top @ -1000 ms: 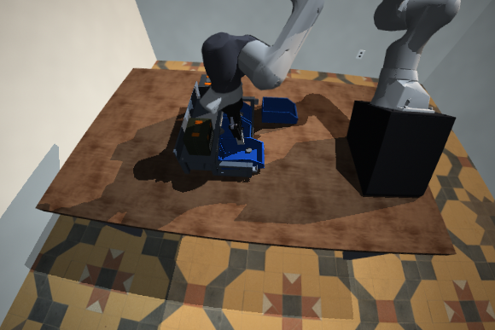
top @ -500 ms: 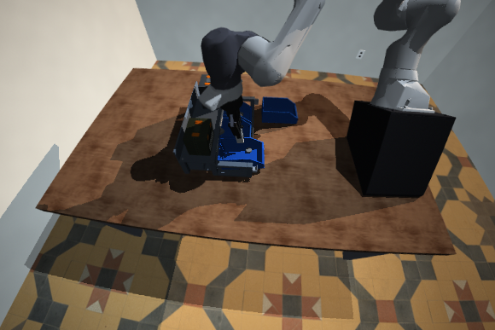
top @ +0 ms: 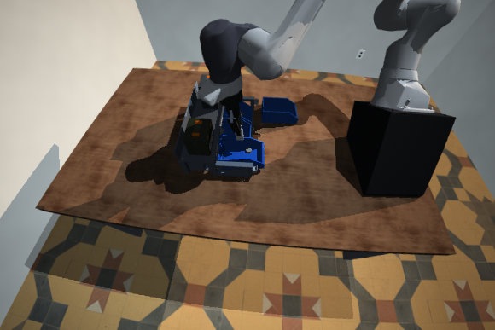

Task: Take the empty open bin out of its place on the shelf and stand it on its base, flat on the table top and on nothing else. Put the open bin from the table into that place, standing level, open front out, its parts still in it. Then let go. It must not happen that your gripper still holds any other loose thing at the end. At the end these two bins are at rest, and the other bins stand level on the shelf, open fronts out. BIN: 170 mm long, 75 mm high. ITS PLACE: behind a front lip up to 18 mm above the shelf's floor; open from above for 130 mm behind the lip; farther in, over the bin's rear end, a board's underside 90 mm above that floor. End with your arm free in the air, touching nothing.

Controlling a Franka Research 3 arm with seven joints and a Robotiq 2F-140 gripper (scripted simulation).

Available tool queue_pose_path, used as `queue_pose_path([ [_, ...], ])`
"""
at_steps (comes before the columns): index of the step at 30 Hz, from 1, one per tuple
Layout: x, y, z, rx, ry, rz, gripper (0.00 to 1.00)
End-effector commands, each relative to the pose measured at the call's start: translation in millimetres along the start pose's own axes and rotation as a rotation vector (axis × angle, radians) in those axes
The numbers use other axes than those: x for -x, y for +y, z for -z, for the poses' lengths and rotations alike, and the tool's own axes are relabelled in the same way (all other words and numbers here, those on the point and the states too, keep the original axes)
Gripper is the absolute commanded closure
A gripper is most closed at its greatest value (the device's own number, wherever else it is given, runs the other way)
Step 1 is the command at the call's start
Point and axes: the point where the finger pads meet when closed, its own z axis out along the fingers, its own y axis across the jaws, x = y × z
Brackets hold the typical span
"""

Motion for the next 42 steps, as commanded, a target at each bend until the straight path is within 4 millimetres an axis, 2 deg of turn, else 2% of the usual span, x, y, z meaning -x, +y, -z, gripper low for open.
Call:
queue_pose_path([
  [1,3,2,5,0.004,-0.008,-0.010,0.94],
  [28,10,1,48,0.004,-0.008,-0.010,0.94],
  [42,11,1,61,0.004,-0.008,-0.010,0.94],
])
